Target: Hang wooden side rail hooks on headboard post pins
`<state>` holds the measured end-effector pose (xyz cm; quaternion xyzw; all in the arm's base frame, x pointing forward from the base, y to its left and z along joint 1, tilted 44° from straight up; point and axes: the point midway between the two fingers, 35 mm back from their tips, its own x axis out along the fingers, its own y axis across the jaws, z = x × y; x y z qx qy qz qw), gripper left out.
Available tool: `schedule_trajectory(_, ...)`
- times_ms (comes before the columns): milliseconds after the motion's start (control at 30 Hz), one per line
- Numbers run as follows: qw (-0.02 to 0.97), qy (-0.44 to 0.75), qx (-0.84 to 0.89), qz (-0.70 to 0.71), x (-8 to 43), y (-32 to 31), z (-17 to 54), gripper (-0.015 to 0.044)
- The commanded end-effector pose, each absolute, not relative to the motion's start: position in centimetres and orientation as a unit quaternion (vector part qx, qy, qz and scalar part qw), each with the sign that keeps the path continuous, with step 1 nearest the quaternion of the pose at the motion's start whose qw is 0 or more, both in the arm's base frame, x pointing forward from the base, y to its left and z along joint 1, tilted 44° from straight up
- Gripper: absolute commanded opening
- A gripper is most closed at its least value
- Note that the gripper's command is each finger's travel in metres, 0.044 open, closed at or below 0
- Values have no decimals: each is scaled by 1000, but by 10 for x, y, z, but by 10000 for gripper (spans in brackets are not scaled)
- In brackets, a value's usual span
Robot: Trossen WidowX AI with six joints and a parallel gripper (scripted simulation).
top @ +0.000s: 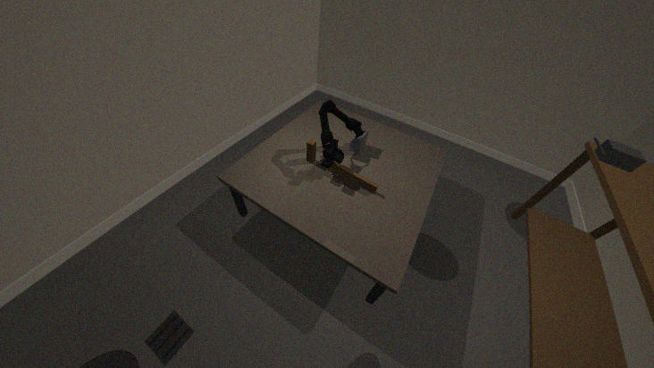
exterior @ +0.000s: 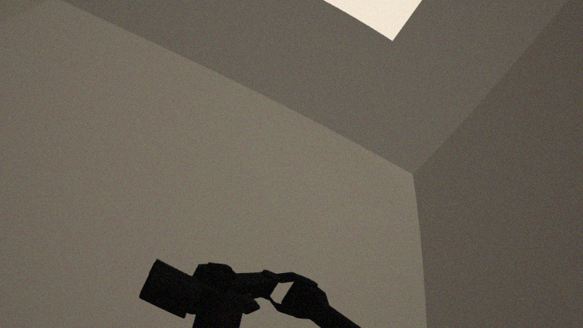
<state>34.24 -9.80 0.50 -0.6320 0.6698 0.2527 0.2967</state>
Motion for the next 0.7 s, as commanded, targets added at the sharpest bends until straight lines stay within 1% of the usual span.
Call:
schedule_trajectory(0, 303, 668, -634, 247, 347, -98, 9, 0)
schedule_trajectory(667, 303, 668, -634, 247, 348, -100, 10, 0)
